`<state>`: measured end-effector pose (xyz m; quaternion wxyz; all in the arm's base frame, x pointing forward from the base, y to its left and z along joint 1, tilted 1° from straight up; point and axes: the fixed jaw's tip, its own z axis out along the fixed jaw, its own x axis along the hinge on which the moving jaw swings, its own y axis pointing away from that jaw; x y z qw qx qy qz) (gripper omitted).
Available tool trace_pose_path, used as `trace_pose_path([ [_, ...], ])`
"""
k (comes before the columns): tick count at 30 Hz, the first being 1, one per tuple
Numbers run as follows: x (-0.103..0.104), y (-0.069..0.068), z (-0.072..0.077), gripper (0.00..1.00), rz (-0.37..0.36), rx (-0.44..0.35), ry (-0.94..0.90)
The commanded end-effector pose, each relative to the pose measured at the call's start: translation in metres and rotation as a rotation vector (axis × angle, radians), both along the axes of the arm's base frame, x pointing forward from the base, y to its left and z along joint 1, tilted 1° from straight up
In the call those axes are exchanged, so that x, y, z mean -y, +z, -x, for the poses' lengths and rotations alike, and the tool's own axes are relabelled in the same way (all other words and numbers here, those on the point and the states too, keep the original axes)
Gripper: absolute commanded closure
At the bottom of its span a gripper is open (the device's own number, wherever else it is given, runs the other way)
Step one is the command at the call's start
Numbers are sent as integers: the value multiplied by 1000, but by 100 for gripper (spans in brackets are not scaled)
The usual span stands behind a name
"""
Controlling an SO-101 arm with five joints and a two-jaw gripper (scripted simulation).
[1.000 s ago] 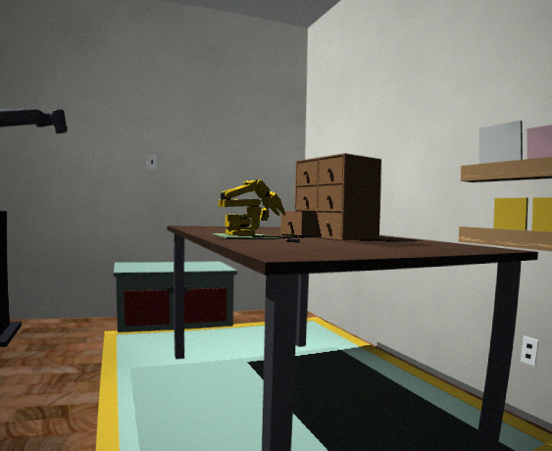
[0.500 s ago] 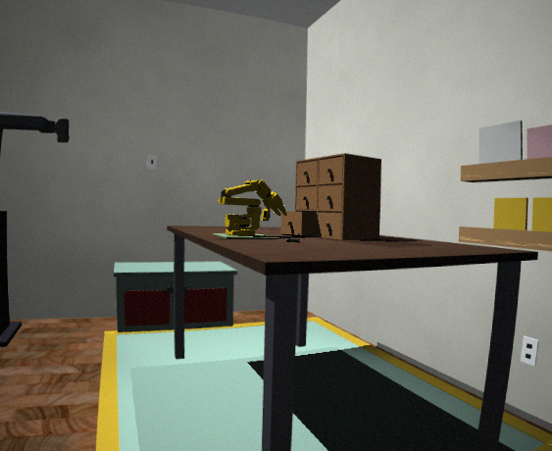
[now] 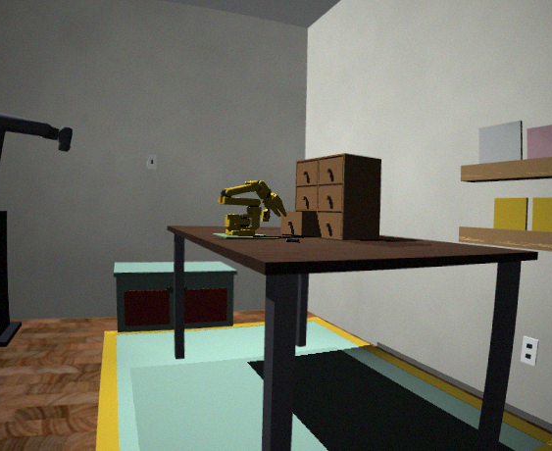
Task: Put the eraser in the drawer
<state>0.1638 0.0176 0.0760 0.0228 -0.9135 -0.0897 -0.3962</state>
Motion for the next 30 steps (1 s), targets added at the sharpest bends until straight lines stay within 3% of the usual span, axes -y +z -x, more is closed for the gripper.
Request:
trace_pose_path([
  [1,-1,-3,0,79,-1,-2,3],
  [20,-1,-4,0,79,-1,-2,3],
  [30,-3,-12,-14,79,-3,-2,4],
])
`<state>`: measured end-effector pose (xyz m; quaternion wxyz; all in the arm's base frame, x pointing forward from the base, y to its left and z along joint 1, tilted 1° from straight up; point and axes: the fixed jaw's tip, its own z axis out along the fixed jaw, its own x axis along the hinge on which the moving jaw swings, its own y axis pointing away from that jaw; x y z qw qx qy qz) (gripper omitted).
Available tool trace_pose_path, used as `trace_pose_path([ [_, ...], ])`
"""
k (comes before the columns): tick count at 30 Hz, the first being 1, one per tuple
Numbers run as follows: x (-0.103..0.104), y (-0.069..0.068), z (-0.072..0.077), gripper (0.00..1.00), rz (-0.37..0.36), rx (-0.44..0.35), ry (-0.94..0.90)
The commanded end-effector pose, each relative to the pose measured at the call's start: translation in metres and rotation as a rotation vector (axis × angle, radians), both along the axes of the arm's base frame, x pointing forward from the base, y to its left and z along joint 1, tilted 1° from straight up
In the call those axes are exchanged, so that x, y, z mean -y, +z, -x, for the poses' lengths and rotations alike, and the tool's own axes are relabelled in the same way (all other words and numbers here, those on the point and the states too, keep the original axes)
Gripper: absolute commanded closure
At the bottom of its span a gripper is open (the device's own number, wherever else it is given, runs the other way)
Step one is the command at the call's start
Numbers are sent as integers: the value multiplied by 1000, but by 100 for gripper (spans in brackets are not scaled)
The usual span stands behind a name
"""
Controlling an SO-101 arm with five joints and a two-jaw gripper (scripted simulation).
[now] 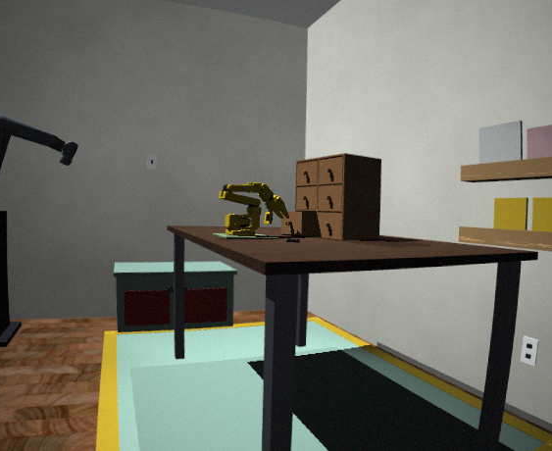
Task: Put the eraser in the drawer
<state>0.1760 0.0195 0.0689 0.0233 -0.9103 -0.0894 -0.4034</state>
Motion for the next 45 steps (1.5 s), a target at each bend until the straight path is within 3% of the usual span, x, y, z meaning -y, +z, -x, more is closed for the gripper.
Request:
trace_pose_path([
  [1,-2,-5,-2,79,0,-18,4],
  [7,-2,-5,-2,79,0,-18,4],
  [14,-4,-17,-14,79,-2,-18,5],
  [45,-5,-21,-16,79,-3,-18,8],
])
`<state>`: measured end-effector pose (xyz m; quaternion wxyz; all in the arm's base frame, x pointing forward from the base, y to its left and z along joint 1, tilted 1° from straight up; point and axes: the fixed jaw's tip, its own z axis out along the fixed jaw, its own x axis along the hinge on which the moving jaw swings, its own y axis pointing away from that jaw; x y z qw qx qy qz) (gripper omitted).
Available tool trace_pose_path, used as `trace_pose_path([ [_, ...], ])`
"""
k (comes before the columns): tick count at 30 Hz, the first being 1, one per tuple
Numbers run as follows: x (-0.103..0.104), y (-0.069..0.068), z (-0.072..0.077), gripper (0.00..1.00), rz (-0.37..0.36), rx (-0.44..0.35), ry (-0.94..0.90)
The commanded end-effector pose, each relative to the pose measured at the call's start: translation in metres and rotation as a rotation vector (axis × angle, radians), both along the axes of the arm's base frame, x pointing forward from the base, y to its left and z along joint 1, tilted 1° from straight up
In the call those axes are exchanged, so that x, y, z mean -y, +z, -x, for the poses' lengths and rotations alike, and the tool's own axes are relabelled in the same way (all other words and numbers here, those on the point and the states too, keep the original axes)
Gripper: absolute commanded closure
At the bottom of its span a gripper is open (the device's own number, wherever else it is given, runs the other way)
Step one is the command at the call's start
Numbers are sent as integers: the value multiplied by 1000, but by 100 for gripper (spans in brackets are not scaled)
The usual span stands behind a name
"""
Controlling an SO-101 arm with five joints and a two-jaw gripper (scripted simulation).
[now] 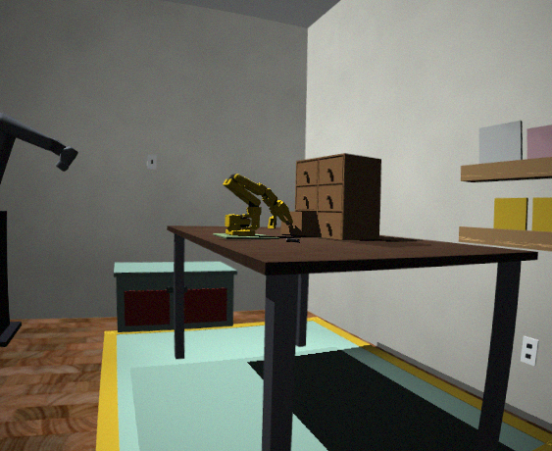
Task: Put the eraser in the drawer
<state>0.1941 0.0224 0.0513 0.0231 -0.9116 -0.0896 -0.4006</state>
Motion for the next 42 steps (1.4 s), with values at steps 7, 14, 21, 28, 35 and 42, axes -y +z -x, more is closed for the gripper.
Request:
trace_pose_path([
  [7,-3,-5,2,79,-4,-12,12],
  [14,-3,-6,3,79,-3,-12,15],
  [21,-3,-6,3,79,-3,-12,15],
  [28,-3,-6,3,79,-3,-12,15],
  [35,-3,-7,3,79,-3,-12,16],
  [42,-3,-8,4,79,-3,-12,16],
])
